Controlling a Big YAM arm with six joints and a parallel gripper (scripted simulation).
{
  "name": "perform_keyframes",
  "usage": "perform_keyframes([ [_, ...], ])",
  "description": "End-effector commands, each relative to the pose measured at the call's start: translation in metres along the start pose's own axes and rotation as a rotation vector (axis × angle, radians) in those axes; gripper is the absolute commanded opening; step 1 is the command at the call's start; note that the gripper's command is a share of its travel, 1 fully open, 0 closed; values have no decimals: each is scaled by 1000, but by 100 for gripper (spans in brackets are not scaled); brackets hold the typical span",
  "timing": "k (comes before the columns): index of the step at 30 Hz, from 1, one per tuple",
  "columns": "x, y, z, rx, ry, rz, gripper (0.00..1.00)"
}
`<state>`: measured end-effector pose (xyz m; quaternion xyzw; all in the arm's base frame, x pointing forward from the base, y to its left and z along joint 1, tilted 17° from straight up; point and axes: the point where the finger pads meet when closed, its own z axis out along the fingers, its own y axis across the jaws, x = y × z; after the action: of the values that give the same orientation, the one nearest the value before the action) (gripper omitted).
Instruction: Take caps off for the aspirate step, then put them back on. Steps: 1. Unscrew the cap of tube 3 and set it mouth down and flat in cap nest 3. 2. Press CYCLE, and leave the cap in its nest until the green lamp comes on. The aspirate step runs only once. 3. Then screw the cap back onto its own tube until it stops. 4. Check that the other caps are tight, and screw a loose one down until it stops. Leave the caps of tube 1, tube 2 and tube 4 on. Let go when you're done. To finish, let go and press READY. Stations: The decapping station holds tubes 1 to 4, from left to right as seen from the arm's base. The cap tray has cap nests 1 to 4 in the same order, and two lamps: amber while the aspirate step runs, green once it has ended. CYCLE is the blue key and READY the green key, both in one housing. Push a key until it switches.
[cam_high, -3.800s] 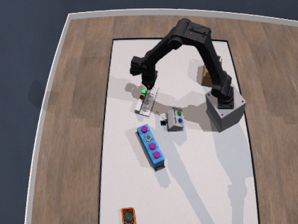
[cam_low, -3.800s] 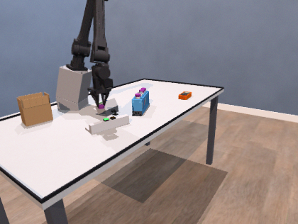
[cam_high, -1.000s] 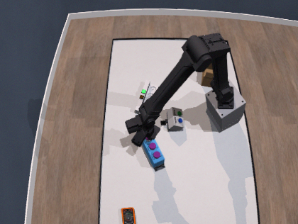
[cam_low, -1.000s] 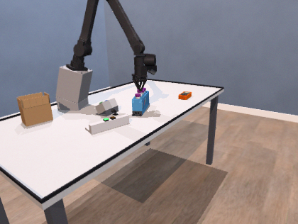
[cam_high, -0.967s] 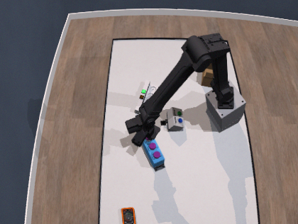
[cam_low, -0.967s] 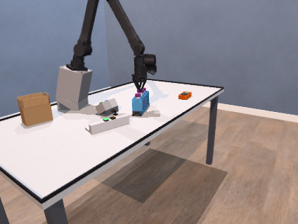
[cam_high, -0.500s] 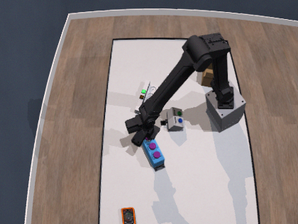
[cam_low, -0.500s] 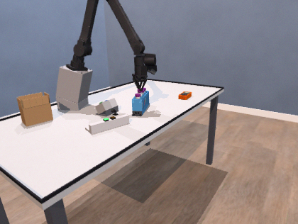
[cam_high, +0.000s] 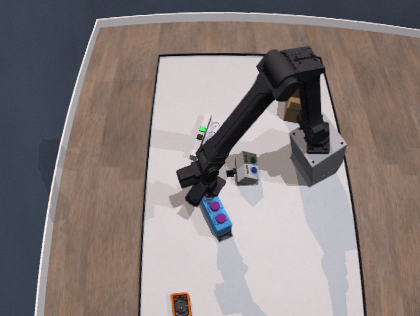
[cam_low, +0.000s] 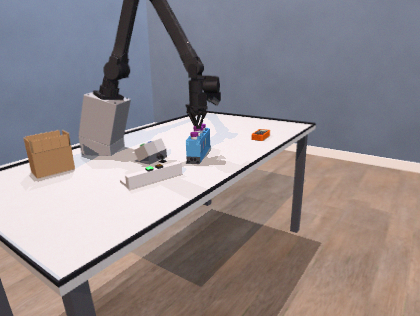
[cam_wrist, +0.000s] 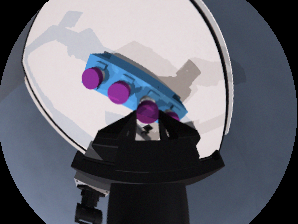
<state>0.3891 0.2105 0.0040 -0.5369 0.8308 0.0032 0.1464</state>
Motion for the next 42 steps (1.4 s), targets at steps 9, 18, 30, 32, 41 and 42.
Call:
perform_keyframes([
  [9,0,-9,-6,20,-17,5,0],
  [18,5,-6,5,9,-4,6,0],
  [30,8,-3,15,2,5,7,0],
  [32,6,-4,12,7,-1,7,0],
  [41,-5,-7,5,14,-16,1,49],
  [42,-5,-7,5,14,-16,1,49],
])
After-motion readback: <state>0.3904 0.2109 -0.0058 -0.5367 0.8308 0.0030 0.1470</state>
